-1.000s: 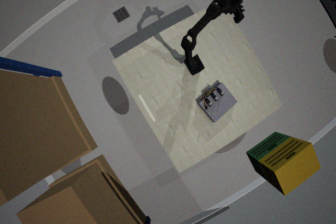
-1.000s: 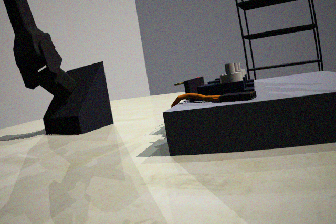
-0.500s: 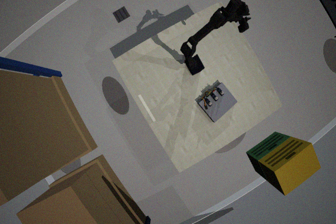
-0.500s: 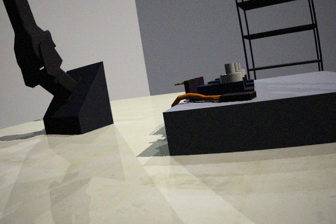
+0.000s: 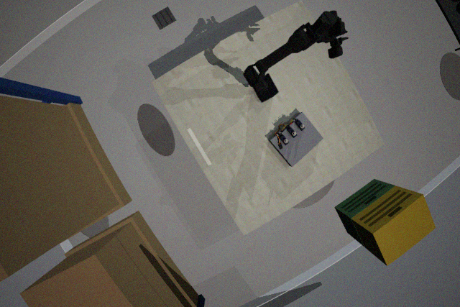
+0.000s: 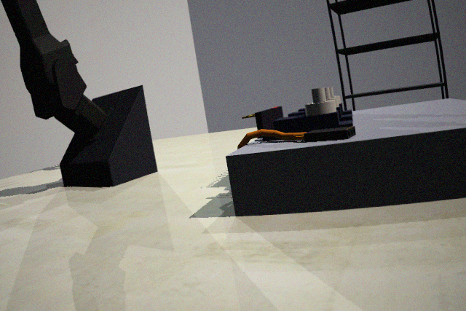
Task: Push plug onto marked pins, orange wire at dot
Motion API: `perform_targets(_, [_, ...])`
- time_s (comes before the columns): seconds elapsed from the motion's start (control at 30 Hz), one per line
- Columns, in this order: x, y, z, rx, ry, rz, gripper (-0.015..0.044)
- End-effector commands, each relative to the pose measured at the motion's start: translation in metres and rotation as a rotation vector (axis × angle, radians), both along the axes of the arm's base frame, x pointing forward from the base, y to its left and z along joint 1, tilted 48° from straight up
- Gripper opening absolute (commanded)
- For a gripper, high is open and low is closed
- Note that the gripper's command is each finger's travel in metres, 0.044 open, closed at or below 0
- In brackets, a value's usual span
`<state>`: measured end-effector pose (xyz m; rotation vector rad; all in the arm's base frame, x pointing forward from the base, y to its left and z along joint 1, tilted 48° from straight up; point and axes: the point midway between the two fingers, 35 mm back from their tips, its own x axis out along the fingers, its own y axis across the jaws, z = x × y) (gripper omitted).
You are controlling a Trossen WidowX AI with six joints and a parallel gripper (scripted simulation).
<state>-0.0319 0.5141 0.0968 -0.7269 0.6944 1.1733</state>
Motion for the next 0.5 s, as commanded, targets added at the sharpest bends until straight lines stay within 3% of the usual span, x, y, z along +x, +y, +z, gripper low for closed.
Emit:
perform_targets(0.0, [0.02,-0.002,0.007,0.02,0.007,-0.027,0.0115])
perform_targets(0.47, [0.085,-0.013,0.034,0.095,0.02,-0.131,0.0115])
